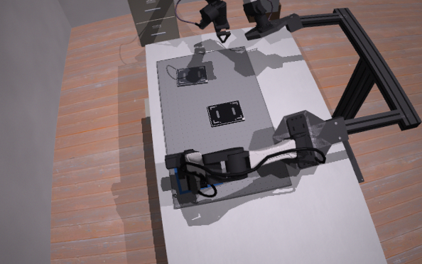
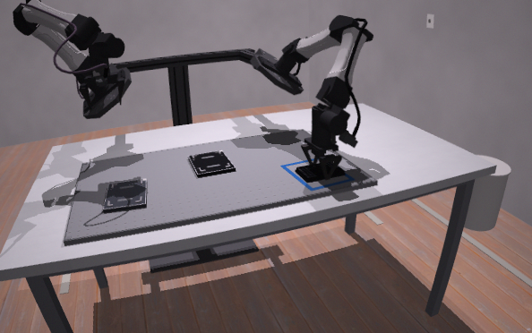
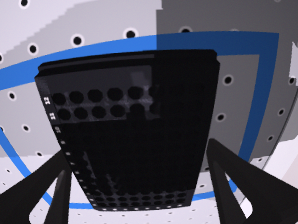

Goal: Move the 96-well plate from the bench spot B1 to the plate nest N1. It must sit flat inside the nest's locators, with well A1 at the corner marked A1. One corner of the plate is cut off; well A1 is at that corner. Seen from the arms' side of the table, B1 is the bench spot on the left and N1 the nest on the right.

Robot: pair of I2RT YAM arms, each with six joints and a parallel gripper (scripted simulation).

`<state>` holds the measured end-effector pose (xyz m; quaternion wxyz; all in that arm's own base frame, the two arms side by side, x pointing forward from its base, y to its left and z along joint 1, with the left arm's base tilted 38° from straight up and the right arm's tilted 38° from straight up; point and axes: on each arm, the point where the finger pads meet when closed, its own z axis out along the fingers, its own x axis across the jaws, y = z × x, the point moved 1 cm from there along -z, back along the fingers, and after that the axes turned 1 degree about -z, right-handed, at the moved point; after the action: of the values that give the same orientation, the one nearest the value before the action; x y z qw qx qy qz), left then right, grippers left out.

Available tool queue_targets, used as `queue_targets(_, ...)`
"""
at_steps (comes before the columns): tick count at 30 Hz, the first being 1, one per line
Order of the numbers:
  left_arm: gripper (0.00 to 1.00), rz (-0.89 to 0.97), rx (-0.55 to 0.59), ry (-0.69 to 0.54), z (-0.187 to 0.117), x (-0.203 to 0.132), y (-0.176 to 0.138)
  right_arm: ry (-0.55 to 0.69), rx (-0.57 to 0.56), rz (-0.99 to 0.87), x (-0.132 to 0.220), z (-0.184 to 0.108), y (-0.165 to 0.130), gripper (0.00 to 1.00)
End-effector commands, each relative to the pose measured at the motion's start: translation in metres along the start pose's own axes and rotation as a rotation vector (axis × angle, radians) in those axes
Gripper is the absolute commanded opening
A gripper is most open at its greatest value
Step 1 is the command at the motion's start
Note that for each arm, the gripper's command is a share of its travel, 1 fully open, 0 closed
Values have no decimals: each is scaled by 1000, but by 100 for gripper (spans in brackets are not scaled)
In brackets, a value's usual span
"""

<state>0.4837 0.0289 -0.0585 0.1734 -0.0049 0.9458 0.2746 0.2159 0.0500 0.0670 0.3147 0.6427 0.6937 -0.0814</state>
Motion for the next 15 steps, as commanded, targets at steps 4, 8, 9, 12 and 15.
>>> queue_targets(4, 100, -1, 2, -10, -3, -1, 1, 1, -1, 8, 0, -2, 0, 100)
queue_targets(8, 100, -1, 2, -10, -3, -1, 1, 1, -1, 8, 0, -2, 0, 100)
queue_targets(9, 100, -1, 2, -10, -3, -1, 1, 1, -1, 8, 0, -2, 0, 100)
queue_targets(12, 0, -1, 2, -10, -3, -1, 1, 1, -1, 8, 0, -2, 0, 100)
queue_targets(15, 0, -1, 2, -10, -3, -1, 1, 1, -1, 8, 0, -2, 0, 100)
